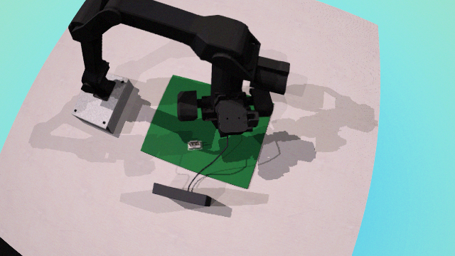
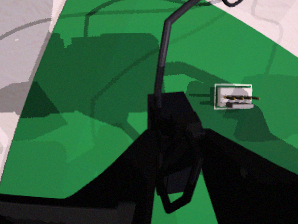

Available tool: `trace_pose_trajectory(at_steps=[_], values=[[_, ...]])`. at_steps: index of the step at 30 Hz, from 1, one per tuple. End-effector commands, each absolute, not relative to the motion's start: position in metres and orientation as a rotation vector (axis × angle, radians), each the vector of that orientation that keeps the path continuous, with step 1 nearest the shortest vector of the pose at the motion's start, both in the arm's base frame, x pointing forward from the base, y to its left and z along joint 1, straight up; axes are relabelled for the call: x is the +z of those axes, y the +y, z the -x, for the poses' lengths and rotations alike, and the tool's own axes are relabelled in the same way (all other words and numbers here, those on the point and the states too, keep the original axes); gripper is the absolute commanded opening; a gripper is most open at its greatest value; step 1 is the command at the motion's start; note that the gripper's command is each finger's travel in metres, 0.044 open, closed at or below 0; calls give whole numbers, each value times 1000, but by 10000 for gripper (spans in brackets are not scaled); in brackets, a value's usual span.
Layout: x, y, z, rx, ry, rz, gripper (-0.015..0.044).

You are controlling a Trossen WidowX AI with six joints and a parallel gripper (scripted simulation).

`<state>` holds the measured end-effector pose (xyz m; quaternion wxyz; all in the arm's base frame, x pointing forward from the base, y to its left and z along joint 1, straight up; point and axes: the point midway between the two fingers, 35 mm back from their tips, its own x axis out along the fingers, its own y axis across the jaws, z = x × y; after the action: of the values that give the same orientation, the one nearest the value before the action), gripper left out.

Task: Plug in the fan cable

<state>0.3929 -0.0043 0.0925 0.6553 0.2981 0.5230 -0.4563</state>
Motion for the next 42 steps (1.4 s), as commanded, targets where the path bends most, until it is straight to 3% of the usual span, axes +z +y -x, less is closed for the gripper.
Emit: trace_pose_trajectory(at_steps=[1, 42], values=[[88, -5, -392, -1064, 1149, -643, 0], [73, 1, -389, -1206, 636, -308, 0]])
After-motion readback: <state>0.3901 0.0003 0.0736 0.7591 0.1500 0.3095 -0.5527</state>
